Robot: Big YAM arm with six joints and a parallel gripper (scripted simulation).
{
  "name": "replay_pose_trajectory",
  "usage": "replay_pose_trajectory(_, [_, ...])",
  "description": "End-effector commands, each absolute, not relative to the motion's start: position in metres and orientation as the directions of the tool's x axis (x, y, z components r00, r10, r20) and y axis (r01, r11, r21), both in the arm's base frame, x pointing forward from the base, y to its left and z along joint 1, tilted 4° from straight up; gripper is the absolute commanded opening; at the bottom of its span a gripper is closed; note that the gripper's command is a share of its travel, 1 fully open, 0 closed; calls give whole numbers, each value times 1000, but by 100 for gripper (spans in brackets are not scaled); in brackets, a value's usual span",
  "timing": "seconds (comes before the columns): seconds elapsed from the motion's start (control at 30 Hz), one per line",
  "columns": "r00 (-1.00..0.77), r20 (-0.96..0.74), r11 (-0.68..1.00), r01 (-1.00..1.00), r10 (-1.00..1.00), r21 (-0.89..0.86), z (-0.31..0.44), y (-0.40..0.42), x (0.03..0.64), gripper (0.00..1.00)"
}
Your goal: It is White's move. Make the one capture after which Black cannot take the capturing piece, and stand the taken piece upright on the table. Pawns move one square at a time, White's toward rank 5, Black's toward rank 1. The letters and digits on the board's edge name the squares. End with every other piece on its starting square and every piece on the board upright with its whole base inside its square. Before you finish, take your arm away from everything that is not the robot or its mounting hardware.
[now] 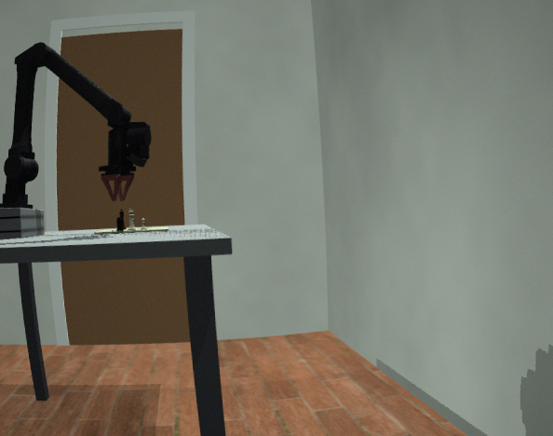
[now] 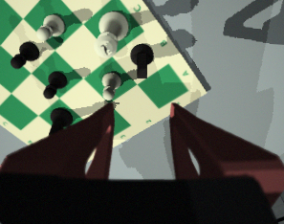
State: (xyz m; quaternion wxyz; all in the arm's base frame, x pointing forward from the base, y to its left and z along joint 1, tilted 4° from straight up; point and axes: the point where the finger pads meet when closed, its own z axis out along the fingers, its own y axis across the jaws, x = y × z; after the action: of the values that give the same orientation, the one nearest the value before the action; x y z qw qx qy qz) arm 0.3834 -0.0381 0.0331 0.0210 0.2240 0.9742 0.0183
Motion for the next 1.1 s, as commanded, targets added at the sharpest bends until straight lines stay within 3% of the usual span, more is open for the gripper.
replay_pose_trajectory(0.0, [-901, -54, 902, 428, 430, 56, 31, -41, 391, 36])
replay_pose_trajectory(1.07, [-899, -82, 903, 426, 430, 66, 6, -40, 402, 36])
